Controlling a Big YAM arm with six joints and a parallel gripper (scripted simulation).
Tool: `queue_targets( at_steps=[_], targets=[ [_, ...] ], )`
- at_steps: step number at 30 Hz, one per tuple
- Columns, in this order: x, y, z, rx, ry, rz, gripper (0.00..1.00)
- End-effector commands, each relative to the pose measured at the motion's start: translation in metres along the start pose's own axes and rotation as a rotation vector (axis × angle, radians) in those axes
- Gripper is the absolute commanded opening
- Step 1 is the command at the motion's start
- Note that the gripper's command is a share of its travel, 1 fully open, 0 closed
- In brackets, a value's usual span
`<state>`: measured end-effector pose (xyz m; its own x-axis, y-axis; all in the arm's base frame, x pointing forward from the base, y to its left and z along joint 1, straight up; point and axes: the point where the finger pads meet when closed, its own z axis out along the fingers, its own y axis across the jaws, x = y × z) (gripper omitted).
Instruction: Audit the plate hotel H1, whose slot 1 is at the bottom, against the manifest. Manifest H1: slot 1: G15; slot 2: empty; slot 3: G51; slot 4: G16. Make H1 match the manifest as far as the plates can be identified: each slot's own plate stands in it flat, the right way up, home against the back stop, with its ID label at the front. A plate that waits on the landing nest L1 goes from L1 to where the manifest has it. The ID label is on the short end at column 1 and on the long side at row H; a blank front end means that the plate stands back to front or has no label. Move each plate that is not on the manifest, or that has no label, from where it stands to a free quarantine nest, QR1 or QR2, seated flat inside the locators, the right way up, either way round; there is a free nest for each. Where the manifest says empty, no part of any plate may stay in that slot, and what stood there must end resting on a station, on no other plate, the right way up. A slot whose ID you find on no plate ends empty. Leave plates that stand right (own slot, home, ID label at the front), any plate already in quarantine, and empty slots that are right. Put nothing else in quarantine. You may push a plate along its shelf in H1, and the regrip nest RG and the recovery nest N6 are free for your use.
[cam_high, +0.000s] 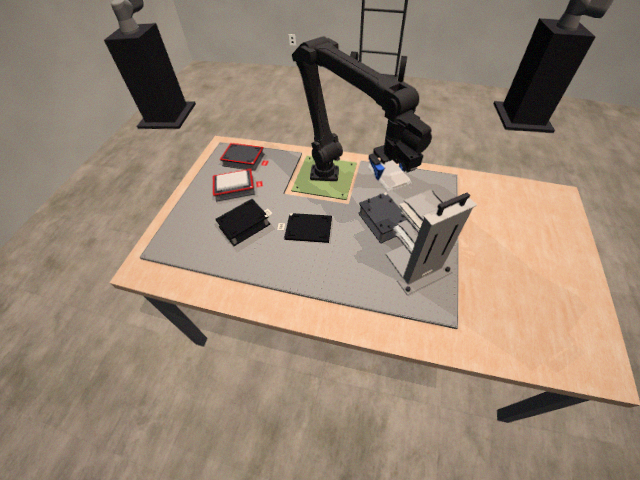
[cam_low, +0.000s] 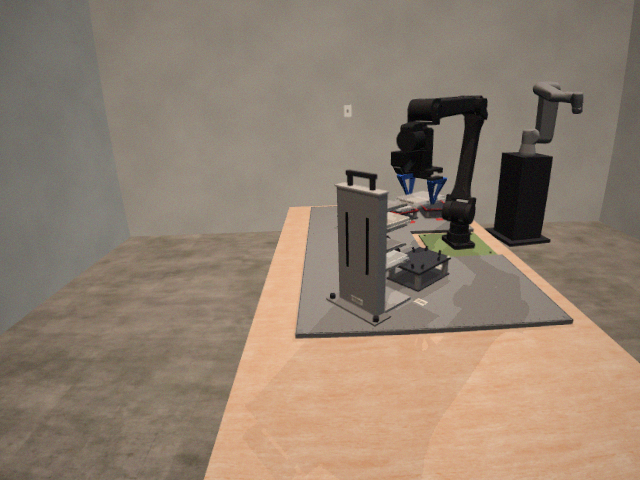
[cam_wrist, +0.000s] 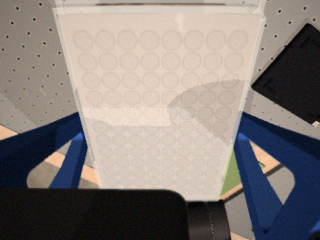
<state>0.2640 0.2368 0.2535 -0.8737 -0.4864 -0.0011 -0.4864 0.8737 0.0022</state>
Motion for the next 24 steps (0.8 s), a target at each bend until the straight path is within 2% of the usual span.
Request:
queue_targets(
  at_steps=[1, 5, 7, 11, 17, 20, 24],
  targets=[
    [0.002, -0.016, -0.011, -0.004, -0.025, 0.079, 0.86],
    [-0.001, -0.028, -0.017, -0.007, -0.04, 0.145, 0.86],
    [0.001, -0.035, -0.011, -0.005, -0.029, 0.179, 0.86],
    [-0.003, -0.048, -0.015, -0.006, -0.037, 0.245, 0.86],
    [0.003, -0.062, -0.011, -0.003, -0.025, 0.312, 0.86],
    [-0.003, -0.071, -0.017, -0.007, -0.043, 0.362, 0.86],
    [-0.003, -0.065, -0.017, -0.009, -0.042, 0.414, 0.86]
  ],
)
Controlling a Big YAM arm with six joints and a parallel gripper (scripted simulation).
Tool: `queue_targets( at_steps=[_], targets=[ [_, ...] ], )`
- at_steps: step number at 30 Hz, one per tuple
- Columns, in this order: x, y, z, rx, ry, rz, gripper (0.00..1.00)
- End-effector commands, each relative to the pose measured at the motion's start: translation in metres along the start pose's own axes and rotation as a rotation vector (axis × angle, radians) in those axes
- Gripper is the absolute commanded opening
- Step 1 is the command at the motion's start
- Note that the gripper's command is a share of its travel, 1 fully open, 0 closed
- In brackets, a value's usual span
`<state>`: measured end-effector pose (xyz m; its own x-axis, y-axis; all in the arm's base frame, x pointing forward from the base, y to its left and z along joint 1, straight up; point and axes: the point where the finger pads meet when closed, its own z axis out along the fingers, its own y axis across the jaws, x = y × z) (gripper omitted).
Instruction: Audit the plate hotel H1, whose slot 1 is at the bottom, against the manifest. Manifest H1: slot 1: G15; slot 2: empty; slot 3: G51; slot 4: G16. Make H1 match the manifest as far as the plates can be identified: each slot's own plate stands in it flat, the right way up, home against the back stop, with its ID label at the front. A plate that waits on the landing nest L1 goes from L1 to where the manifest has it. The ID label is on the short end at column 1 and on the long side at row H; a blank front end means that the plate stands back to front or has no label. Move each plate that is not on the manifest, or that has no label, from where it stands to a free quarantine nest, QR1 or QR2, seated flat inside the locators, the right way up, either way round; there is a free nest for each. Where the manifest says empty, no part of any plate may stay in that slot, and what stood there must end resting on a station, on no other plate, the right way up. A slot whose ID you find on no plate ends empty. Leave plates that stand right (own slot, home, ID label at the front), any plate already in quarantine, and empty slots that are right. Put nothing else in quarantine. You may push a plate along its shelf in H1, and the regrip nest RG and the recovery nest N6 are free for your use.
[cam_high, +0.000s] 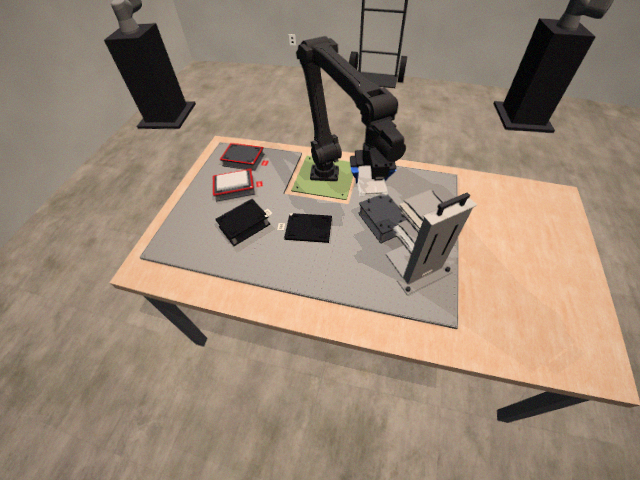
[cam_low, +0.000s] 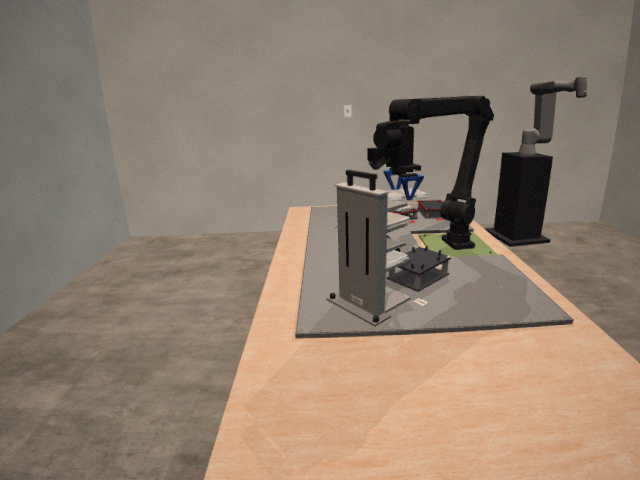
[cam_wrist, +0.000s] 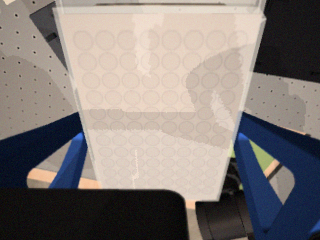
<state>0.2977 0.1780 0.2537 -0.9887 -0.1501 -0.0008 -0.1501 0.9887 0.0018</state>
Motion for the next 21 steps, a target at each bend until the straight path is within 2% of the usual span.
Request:
queue_targets(
  at_steps=[1, 7, 8, 10, 12, 15, 19, 21],
  targets=[
    [0.0, 0.005, -0.016, -0.017, -0.039, 0.067, 0.86],
    [0.002, -0.007, -0.011, -0.011, -0.025, 0.155, 0.86],
    [-0.003, -0.009, -0.019, -0.019, -0.042, 0.171, 0.86],
    [0.001, -0.017, -0.011, -0.01, -0.023, 0.205, 0.86],
    [0.001, -0.024, -0.01, -0.009, -0.021, 0.238, 0.86],
    [-0.004, -0.033, -0.015, -0.016, -0.035, 0.288, 0.86],
    [-0.002, -0.047, -0.01, -0.009, -0.021, 0.355, 0.86],
    [-0.007, -0.052, -0.014, -0.014, -0.032, 0.388, 0.86]
  ],
)
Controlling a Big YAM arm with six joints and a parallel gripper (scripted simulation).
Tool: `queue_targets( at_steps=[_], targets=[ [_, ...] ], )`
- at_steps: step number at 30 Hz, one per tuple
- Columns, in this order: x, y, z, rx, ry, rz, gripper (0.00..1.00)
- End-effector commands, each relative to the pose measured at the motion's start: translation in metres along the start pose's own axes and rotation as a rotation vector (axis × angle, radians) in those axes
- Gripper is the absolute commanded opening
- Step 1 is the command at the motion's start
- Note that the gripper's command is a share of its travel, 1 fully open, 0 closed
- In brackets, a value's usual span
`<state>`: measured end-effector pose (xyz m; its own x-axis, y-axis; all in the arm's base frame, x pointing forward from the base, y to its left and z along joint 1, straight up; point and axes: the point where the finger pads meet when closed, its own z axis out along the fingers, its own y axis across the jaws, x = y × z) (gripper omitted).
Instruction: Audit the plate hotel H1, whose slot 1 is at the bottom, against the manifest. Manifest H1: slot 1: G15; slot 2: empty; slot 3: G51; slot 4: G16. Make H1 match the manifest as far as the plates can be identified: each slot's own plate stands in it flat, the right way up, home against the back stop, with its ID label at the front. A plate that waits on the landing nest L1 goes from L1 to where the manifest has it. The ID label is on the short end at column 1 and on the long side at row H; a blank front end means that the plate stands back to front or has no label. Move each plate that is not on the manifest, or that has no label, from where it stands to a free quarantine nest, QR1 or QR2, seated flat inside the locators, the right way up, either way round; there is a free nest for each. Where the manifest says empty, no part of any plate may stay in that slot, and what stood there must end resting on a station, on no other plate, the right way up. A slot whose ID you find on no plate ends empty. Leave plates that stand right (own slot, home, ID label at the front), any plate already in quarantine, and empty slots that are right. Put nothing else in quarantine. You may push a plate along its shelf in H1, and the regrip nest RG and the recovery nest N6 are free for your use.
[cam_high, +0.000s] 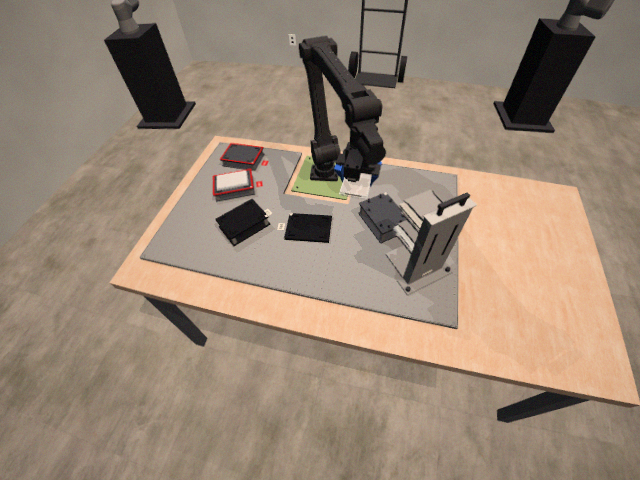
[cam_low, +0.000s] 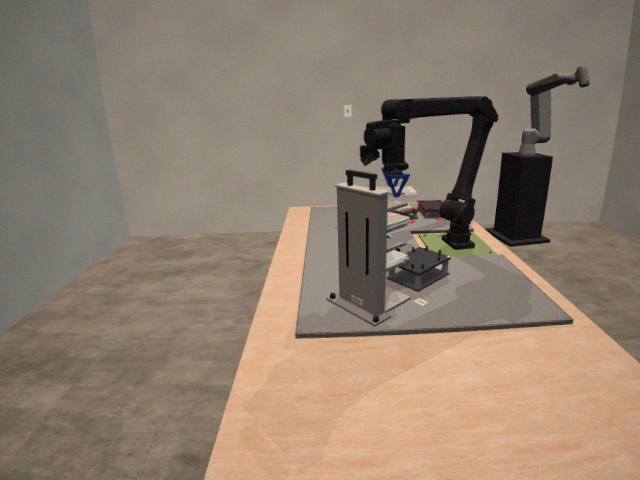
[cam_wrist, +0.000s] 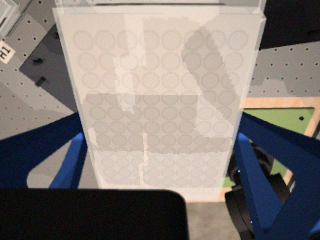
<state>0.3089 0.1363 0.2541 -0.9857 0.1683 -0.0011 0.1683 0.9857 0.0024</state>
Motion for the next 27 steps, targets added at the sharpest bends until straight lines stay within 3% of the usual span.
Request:
queue_targets(
  at_steps=[1, 9, 20, 27],
  targets=[
    [-0.005, -0.012, -0.011, -0.016, -0.025, 0.085, 0.86],
    [-0.016, -0.029, -0.016, -0.022, -0.034, 0.185, 0.86],
    [-0.013, -0.023, -0.014, -0.02, -0.027, 0.317, 0.86],
    [-0.018, -0.053, -0.011, -0.015, -0.022, 0.452, 0.86]
  ],
)
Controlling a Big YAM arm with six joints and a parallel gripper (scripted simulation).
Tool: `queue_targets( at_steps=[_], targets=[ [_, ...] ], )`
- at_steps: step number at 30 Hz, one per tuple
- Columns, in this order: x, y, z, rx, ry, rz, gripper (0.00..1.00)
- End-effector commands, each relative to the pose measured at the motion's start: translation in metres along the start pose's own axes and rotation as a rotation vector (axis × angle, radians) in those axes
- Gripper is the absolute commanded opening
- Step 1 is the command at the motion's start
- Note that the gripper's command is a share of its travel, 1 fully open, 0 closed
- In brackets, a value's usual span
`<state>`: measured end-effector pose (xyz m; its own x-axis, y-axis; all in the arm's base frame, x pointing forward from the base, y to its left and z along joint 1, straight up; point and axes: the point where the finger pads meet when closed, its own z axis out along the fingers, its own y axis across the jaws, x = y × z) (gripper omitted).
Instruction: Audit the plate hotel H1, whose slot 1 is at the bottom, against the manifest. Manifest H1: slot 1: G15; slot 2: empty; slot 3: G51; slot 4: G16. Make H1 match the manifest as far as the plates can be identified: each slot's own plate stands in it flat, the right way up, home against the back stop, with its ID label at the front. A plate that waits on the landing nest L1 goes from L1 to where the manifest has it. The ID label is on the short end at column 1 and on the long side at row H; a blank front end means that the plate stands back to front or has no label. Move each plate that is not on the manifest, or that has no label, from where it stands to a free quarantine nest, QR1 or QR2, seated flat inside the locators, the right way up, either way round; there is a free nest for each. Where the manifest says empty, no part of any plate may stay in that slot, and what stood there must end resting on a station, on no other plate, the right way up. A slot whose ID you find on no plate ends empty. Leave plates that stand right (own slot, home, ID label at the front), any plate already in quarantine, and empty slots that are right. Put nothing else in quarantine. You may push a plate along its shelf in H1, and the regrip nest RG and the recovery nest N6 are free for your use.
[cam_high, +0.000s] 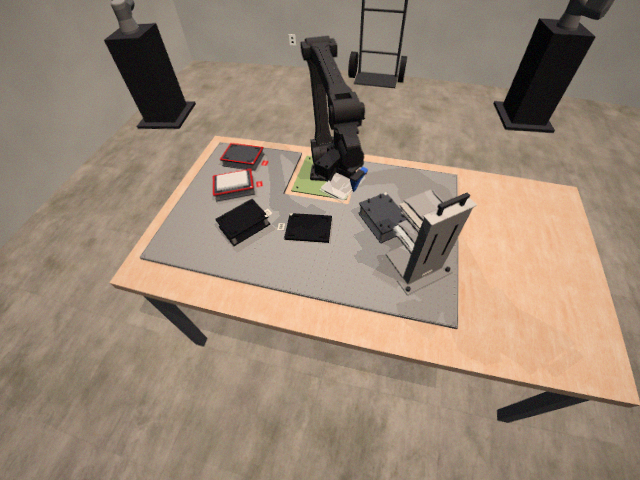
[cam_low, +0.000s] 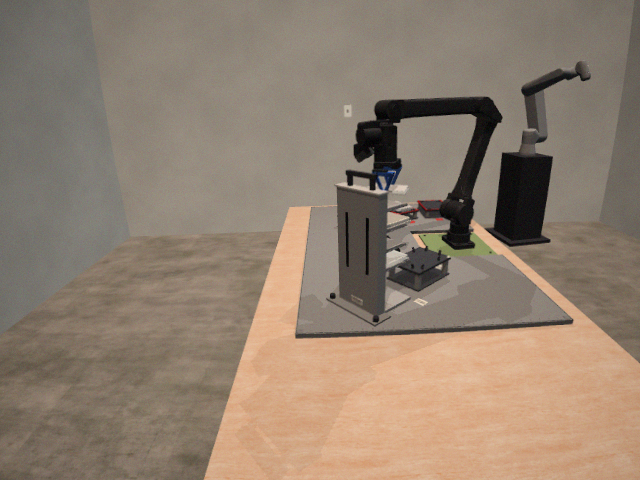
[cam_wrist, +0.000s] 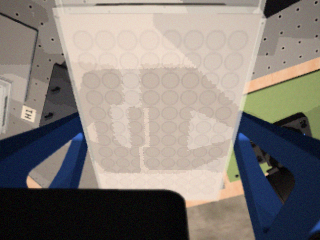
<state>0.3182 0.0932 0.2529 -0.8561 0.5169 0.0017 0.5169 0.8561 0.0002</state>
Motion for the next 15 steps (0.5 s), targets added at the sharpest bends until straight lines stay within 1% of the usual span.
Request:
queue_targets(
  at_steps=[1, 4, 5, 8, 10, 11, 15],
  targets=[
    [-0.007, -0.014, -0.01, -0.018, -0.018, 0.094, 0.86],
    [-0.013, -0.023, -0.011, -0.018, -0.017, 0.144, 0.86],
    [-0.017, -0.023, -0.015, -0.028, -0.026, 0.161, 0.86],
    [-0.02, -0.033, -0.01, -0.018, -0.017, 0.211, 0.86],
    [-0.02, -0.033, -0.01, -0.018, -0.017, 0.211, 0.86],
    [-0.03, -0.03, -0.018, -0.032, -0.03, 0.227, 0.86],
    [-0.032, -0.045, -0.014, -0.025, -0.024, 0.294, 0.86]
  ],
)
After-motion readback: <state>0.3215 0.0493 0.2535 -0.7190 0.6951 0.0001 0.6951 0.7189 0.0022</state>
